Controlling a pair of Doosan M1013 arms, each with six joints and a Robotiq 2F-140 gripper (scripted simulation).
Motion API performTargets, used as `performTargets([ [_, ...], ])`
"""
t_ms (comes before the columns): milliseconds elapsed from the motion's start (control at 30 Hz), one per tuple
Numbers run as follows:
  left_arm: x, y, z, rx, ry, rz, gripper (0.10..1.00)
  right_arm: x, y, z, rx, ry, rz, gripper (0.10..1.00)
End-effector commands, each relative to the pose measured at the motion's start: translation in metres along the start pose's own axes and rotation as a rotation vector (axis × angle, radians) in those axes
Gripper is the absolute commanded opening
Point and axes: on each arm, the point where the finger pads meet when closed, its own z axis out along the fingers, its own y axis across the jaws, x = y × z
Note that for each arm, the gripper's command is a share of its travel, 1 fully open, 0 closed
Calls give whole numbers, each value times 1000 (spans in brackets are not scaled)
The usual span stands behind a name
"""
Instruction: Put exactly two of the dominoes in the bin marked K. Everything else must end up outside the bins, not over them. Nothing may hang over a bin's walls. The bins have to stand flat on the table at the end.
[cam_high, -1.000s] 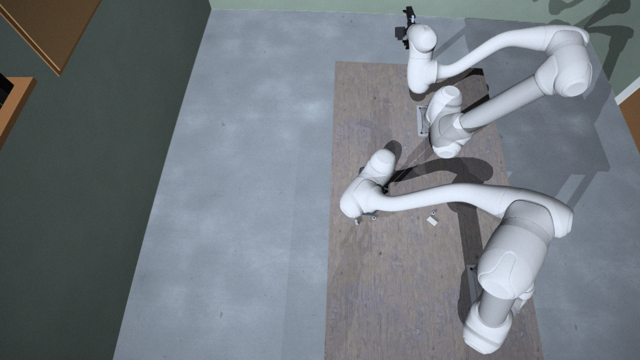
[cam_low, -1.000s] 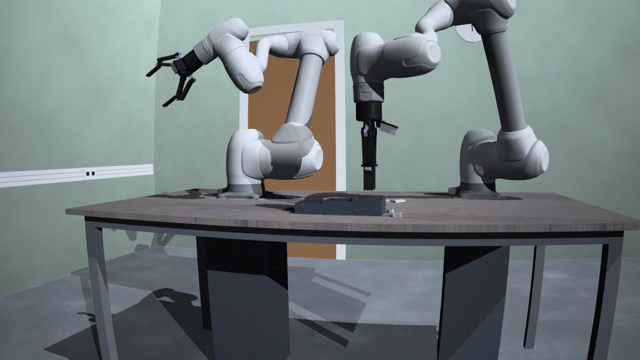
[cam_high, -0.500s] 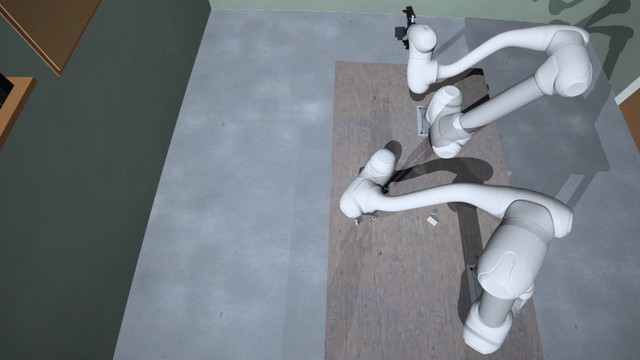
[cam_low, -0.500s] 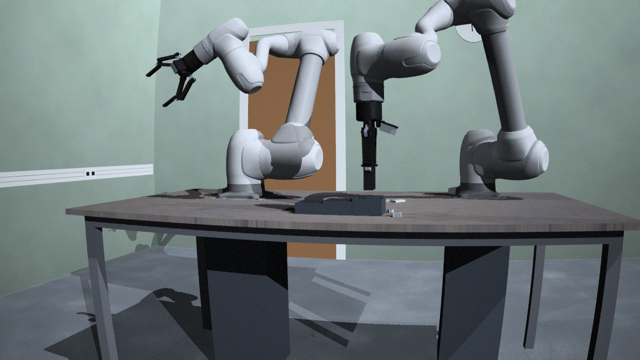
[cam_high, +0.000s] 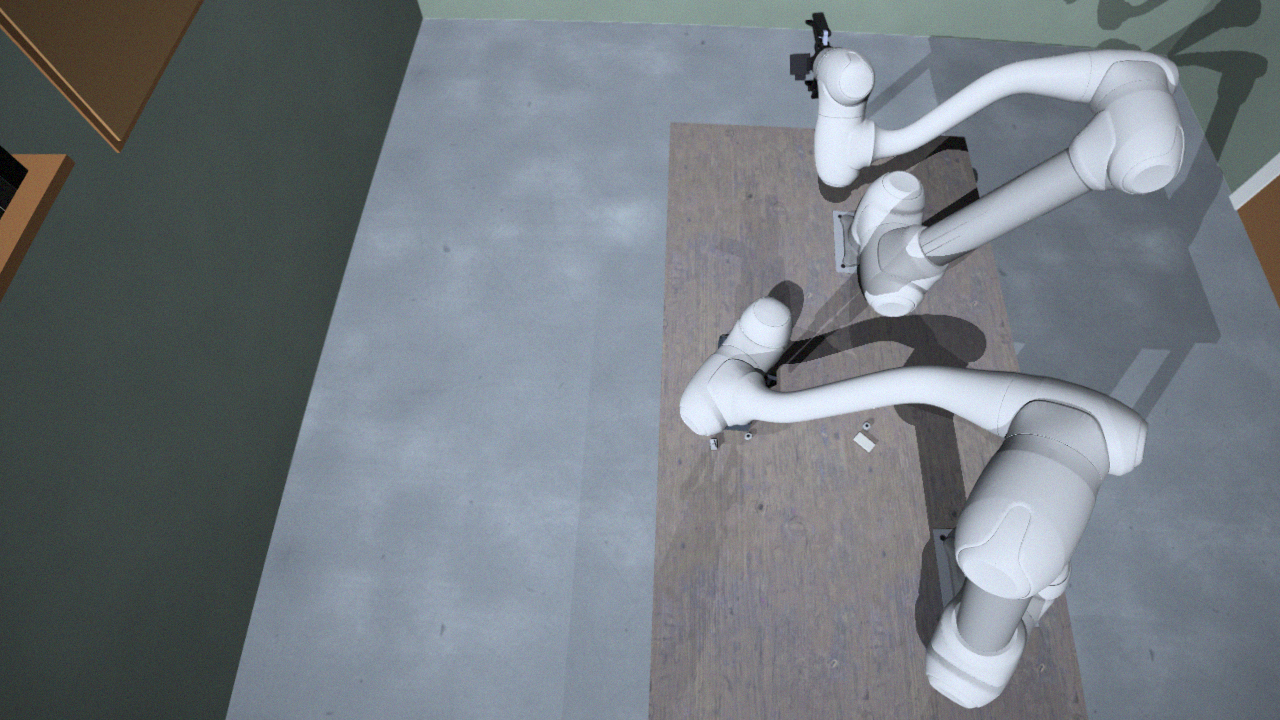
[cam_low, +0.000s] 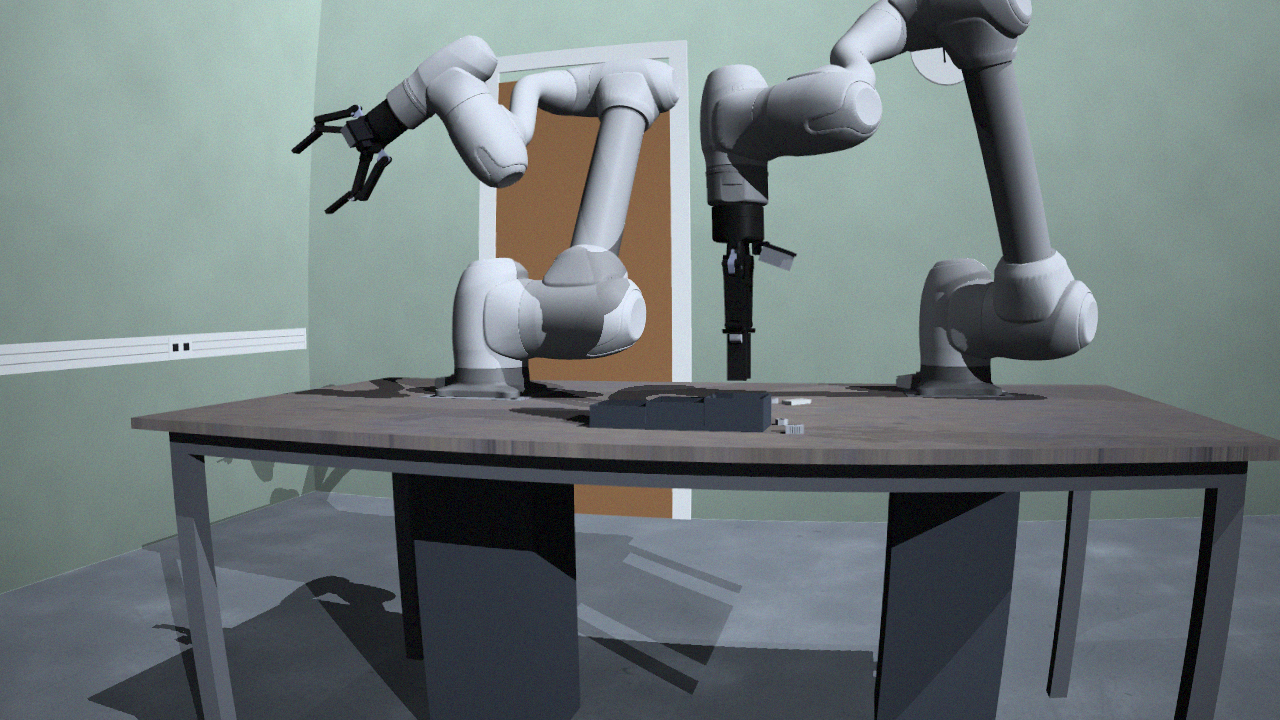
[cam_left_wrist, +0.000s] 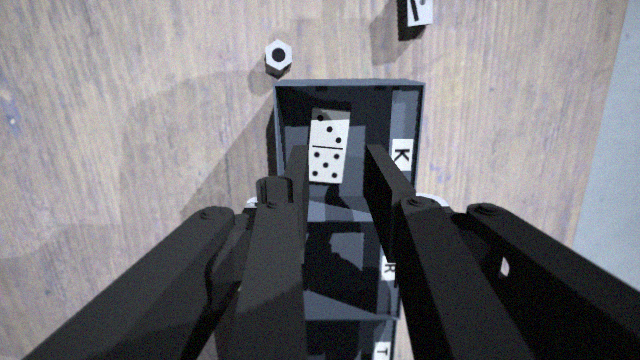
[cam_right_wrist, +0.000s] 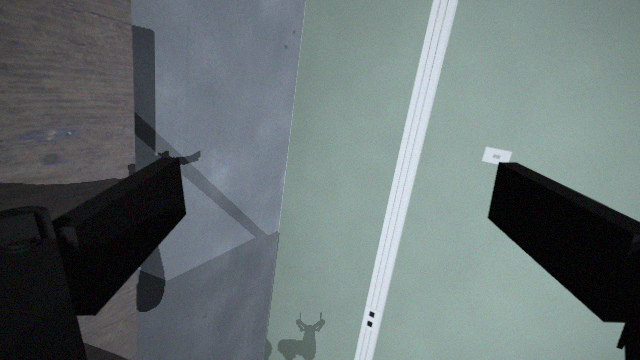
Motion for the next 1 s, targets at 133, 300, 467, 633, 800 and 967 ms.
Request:
performTargets([
  [133,2,-1,-4,-4,4,-3,273,-1,1,0,-4,2,-3,1000],
  [300,1,-10,-3,-7,1,-51,321,-1,1,0,-4,2,-3,1000],
  [467,5,-34,-3,-7,0,-201,321,-1,1,0,-4,2,-3,1000],
  [633,11,-75,-2,-3,1,-367,321,-1,1,0,-4,2,-3,1000],
  [800,17,-117,-2,3,2,-522,321,-1,1,0,-4,2,-3,1000],
  [967,21,-141,-1,7,3,-614,321,-1,1,0,-4,2,-3,1000],
])
